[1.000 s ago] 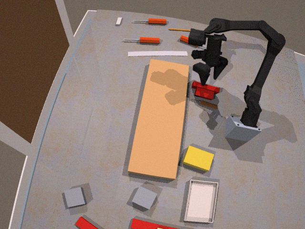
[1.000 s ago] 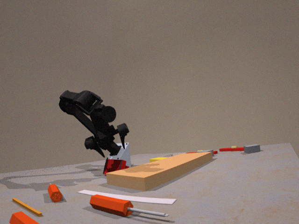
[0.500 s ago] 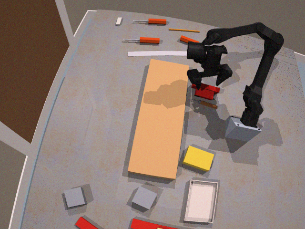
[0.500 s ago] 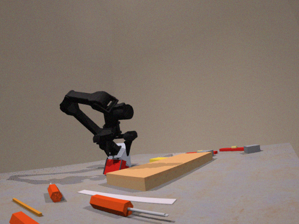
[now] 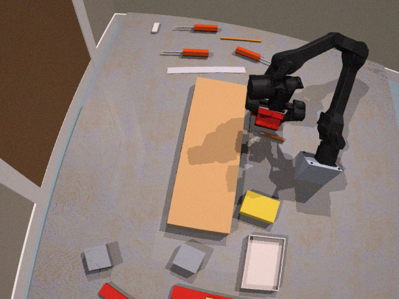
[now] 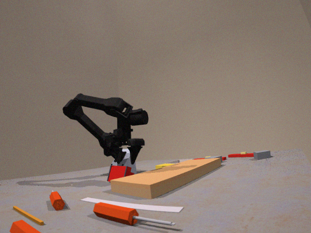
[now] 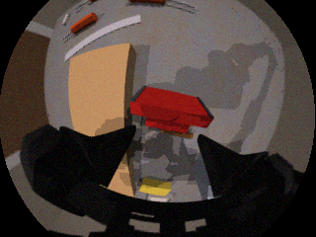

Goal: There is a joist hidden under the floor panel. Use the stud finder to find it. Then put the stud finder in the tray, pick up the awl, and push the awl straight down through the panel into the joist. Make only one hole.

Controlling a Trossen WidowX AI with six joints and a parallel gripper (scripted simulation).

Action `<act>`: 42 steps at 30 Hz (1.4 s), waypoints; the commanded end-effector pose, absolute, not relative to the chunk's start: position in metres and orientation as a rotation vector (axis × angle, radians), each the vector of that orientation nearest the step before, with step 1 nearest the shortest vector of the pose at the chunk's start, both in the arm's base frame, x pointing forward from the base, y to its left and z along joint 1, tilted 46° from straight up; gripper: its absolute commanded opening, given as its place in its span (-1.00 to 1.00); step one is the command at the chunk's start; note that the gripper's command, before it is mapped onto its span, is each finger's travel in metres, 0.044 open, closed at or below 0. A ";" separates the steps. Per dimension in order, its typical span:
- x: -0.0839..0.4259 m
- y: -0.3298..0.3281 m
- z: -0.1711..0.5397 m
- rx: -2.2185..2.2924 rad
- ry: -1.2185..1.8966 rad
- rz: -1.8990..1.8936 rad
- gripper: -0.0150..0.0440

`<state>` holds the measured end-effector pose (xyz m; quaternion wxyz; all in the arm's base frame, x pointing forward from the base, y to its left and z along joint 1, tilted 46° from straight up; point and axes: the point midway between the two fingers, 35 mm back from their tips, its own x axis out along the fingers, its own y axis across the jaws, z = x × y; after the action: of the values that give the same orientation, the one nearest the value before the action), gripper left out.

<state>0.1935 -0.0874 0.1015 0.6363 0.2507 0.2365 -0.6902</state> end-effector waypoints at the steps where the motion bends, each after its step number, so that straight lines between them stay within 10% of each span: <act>1: 0.192 -0.088 0.099 0.585 0.464 -1.591 1.00; 42: 0.189 -0.122 0.067 0.586 0.463 -1.590 1.00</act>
<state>0.1916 -0.1162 0.0713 0.6382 0.2619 0.2025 -0.6951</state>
